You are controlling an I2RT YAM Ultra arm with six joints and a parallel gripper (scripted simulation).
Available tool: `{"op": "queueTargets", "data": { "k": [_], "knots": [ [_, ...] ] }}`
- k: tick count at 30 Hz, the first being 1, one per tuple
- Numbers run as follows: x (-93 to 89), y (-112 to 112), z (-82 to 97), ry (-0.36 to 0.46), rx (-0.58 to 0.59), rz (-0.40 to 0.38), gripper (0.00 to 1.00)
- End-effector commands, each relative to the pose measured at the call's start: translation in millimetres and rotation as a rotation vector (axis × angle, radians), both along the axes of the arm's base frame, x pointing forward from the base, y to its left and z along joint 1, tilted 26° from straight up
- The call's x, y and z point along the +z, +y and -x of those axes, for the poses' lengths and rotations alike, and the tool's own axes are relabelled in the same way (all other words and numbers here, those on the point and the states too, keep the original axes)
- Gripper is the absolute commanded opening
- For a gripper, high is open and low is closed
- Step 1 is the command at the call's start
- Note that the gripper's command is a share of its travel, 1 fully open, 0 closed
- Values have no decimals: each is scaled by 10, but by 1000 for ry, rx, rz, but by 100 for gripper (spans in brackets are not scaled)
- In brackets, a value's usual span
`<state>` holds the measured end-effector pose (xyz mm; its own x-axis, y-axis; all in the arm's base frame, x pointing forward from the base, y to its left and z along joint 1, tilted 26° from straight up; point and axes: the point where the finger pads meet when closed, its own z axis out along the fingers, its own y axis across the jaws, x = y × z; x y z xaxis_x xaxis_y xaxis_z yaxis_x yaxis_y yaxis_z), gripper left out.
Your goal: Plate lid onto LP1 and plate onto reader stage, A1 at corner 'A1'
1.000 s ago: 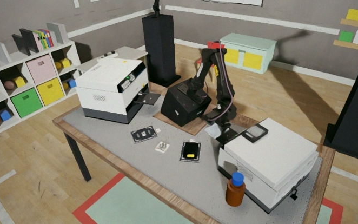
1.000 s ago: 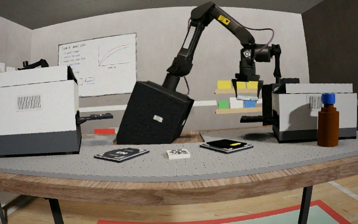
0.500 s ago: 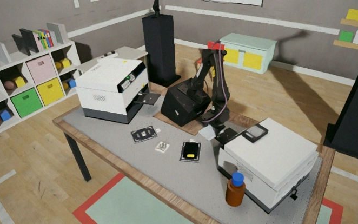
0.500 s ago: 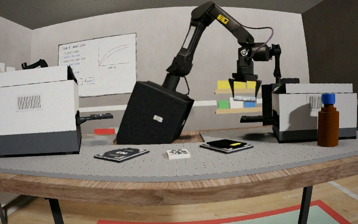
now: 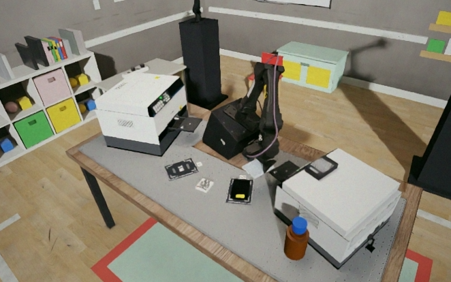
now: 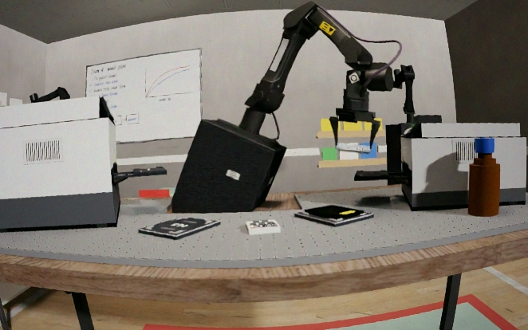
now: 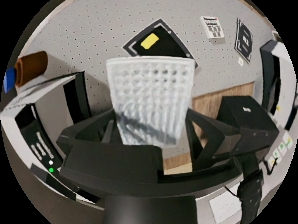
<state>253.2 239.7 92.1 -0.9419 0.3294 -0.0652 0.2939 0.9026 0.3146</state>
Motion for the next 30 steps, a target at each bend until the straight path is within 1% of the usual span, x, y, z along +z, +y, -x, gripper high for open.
{"op": "queueTargets", "data": {
  "k": [1,2,3,4,6,10,11,13,15,16,18,20,22,23,26,28,30],
  "knots": [
    [58,-42,-106,-22,10,17,86],
    [172,-58,-128,-51,10,-6,86],
    [167,-58,-157,-54,11,-14,86],
    [147,-44,-196,-57,14,-24,86],
    [70,-79,-222,-39,15,-16,86],
    [-83,-209,-220,-9,15,6,86],
    [-19,-239,-275,-21,13,28,86],
    [-34,-281,-305,-21,15,36,86],
    [43,-295,-357,-48,16,12,86],
    [39,-293,-386,-52,18,2,86],
    [39,-293,-386,-52,18,2,86],
    [-88,-353,-378,-22,20,16,86],
    [-153,-414,-377,-11,20,23,86],
    [-95,-451,-426,-19,18,48,86],
    [-118,-517,-466,-18,20,54,86],
    [-24,-517,-539,-58,22,22,86],
    [-141,-569,-526,-30,24,30,86]
  ]
}}
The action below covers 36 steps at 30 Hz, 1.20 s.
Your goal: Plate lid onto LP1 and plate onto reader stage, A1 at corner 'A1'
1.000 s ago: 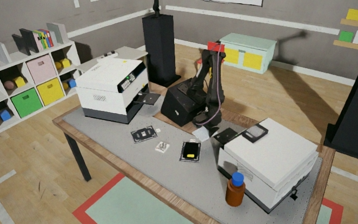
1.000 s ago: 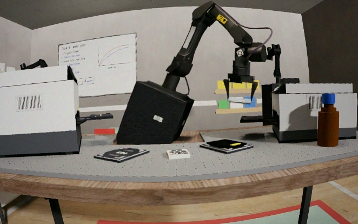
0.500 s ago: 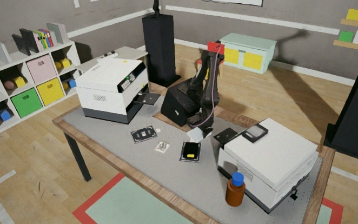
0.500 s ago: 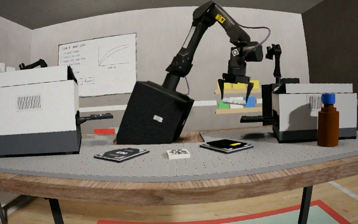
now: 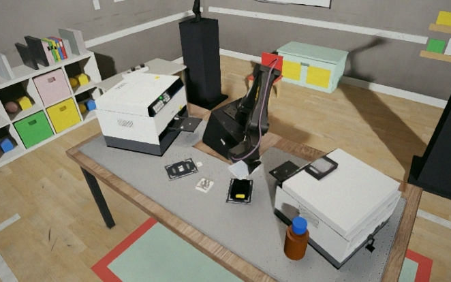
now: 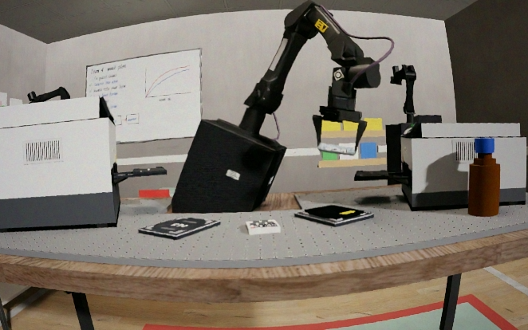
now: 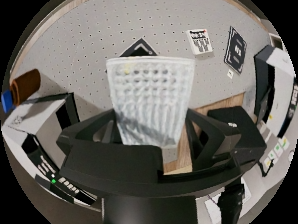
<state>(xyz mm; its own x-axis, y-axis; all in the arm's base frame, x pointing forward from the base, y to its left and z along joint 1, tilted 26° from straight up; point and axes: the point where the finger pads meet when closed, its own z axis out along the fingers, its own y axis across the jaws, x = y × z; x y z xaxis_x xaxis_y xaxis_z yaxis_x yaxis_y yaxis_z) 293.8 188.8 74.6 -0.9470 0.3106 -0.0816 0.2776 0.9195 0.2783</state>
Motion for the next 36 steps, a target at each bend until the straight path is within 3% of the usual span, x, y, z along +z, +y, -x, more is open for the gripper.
{"op": "queueTargets", "data": {
  "k": [1,7,9,15,17,23,27,33,36],
  "knots": [
    [-25,-93,-110,-12,8,-4,86],
    [63,-205,-186,-32,8,18,86],
    [11,-213,-250,-36,11,5,86],
    [-107,-379,-226,-11,13,10,86],
    [-89,-444,-288,-6,14,40,86],
    [-16,-500,-361,-46,17,11,86],
    [-224,-623,-319,4,17,28,86],
    [-136,-759,-439,-29,21,33,86],
    [-276,-835,-405,4,23,34,86]
  ]
}}
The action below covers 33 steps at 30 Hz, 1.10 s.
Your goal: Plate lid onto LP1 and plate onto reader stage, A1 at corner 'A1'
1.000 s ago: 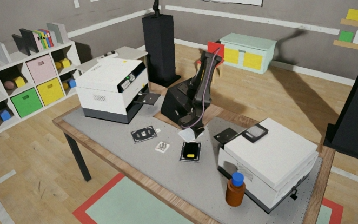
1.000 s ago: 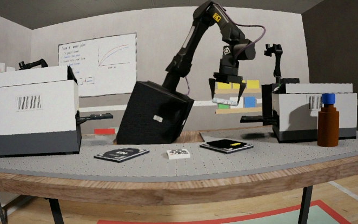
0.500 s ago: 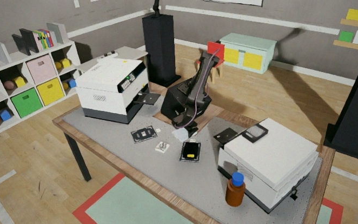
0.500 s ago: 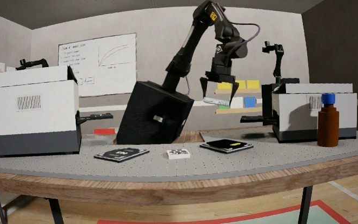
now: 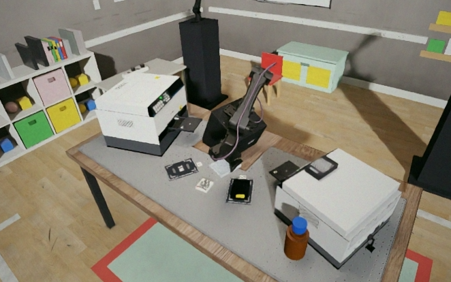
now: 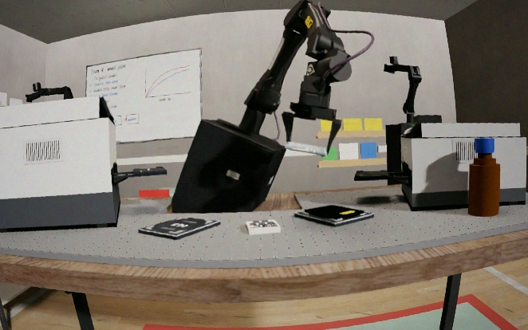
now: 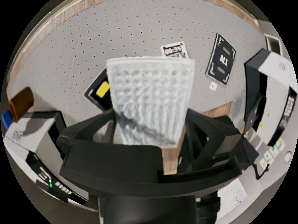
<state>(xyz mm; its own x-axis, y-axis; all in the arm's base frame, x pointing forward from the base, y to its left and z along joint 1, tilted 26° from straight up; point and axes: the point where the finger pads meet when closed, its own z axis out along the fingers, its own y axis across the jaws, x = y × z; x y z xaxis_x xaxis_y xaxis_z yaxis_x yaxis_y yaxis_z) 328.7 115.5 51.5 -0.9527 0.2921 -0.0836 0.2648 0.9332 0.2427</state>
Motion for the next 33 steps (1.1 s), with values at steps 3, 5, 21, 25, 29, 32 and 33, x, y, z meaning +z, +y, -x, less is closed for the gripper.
{"op": "queueTargets", "data": {
  "k": [3,5,21,25,29,32,33],
  "knots": [
    [-65,-132,-49,-1,6,0,86],
    [15,-201,-110,-11,8,20,86],
    [-75,-527,-215,-25,16,9,86],
    [-194,-641,-170,1,16,15,86],
    [-146,-742,-218,-8,21,17,86],
    [-217,-814,-216,-7,21,14,86],
    [-241,-842,-203,-1,21,15,86]
  ]
}}
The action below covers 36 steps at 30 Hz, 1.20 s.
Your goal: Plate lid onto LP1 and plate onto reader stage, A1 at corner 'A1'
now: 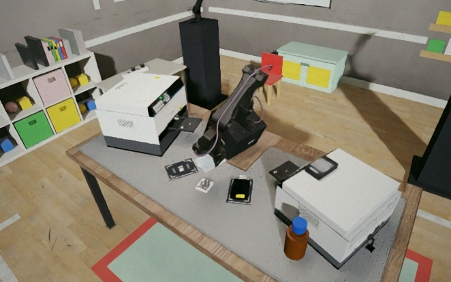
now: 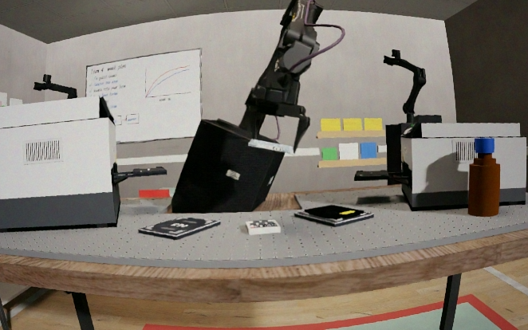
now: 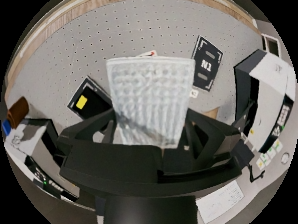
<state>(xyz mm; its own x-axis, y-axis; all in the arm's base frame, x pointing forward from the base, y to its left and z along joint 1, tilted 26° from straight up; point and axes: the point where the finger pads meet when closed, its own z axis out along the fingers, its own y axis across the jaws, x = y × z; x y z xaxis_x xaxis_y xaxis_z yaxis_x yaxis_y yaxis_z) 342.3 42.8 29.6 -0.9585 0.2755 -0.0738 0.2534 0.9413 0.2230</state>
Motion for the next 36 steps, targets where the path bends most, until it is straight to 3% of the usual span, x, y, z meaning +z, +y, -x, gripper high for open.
{"op": "queueTargets", "data": {
  "k": [1,4,5,21,23,36],
  "knots": [
    [-39,-142,-57,-13,5,-1,86],
    [-54,-169,-46,-9,5,-1,86],
    [47,-221,-77,-24,8,20,86],
    [-99,-578,-108,-18,33,21,86],
    [-121,-639,-49,11,54,33,86],
    [-161,-972,-21,0,81,38,86]
  ]
}}
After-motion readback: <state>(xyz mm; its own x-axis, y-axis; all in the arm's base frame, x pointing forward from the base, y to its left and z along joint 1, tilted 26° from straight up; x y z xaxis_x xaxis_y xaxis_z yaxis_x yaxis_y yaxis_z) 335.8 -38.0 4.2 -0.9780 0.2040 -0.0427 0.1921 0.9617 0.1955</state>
